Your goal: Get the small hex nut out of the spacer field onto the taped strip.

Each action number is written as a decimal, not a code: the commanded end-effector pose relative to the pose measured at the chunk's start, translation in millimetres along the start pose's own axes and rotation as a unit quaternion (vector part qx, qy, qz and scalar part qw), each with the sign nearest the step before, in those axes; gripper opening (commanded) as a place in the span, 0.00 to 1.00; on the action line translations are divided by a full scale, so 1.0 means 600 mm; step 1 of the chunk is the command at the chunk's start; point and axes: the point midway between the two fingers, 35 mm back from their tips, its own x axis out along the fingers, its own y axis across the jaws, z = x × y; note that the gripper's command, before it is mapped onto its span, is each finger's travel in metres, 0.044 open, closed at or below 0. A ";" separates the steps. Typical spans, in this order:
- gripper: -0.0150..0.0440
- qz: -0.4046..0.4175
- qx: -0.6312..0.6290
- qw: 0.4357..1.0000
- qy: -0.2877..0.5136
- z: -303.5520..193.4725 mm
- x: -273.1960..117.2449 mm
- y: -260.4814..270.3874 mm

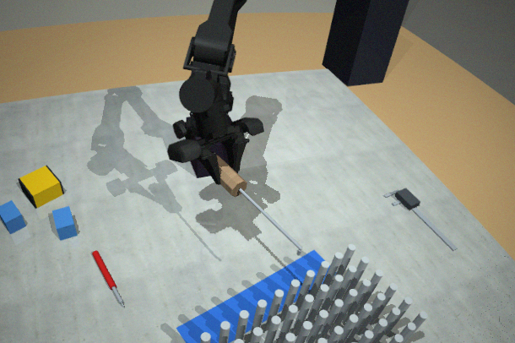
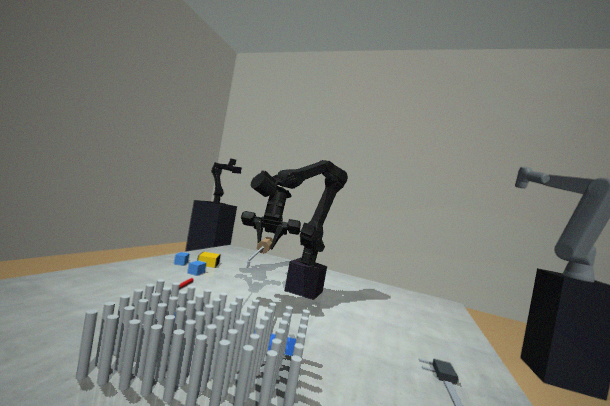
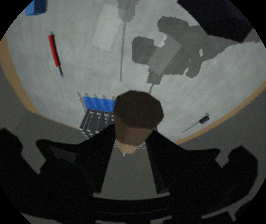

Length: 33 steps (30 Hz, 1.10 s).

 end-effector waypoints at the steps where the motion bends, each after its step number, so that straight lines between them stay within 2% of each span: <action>1: 0.25 0.006 0.017 1.000 0.003 0.012 -0.008 0.016; 7: 0.25 0.008 0.020 1.000 0.003 0.019 0.008 0.025; 22: 0.25 0.009 0.021 1.000 0.004 0.079 0.146 0.040; 33: 0.25 0.009 0.022 1.000 0.004 0.140 0.221 0.020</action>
